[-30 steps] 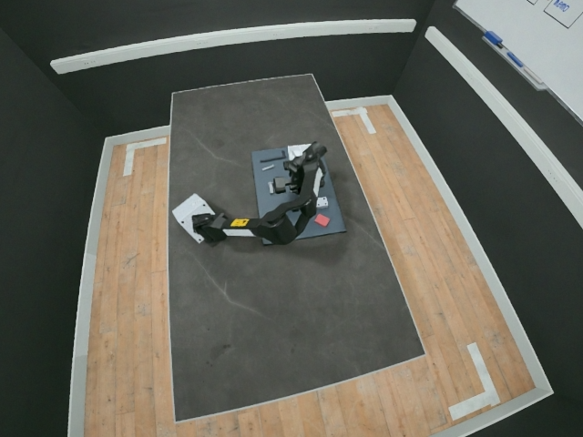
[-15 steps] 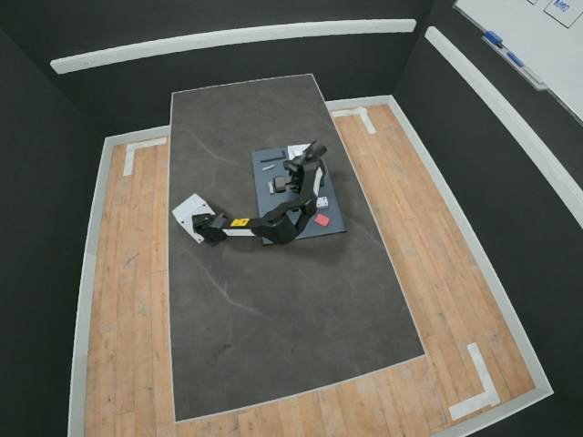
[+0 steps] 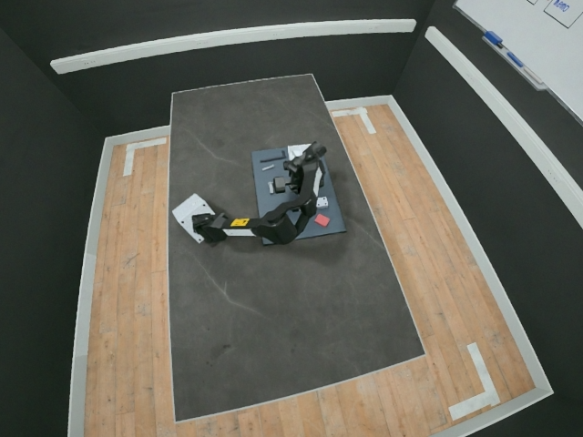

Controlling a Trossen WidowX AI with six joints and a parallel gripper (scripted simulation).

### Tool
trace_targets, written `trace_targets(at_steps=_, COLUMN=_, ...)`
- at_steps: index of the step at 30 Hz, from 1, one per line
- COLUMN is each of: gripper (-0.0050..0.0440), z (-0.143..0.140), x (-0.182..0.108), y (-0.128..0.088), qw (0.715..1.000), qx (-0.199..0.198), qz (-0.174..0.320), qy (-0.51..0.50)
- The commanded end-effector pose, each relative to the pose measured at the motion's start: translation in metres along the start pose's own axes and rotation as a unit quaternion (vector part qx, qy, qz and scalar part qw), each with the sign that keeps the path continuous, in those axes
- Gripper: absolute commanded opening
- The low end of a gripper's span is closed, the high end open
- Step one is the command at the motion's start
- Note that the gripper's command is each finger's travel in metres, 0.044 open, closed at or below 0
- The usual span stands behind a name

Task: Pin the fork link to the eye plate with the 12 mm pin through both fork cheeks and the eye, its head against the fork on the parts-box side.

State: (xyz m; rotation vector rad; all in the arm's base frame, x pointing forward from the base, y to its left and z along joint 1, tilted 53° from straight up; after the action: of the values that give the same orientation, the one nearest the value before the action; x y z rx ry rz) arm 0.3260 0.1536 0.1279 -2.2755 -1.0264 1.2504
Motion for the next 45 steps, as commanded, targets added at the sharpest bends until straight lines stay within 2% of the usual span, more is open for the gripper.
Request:
trace_targets(at_steps=1, gripper=-0.0050, z=-0.001, x=-0.001, y=0.001, qw=1.000, qx=-0.001, qz=-0.002, qy=0.000)
trace_targets(at_steps=33, gripper=-0.0050, z=-0.001, x=-0.001, y=0.033, qw=1.000, qx=-0.001, qz=-0.002, qy=0.000)
trace_targets(at_steps=45, gripper=-0.0050, z=-0.003, x=0.000, y=0.035, qw=1.000, qx=-0.003, qz=-0.004, qy=0.002)
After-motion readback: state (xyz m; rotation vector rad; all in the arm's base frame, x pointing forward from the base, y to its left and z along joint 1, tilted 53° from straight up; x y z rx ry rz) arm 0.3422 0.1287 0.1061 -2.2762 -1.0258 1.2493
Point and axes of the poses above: the point midway between the two fingers, 35 mm back from their tips, its own y axis out along the fingers, its own z axis across the jaws, x = y × z, the point moved 8 cm from there along -y, back along the fingers, and after that the axes turned 8 degrees about y, right-handed, at the moved point
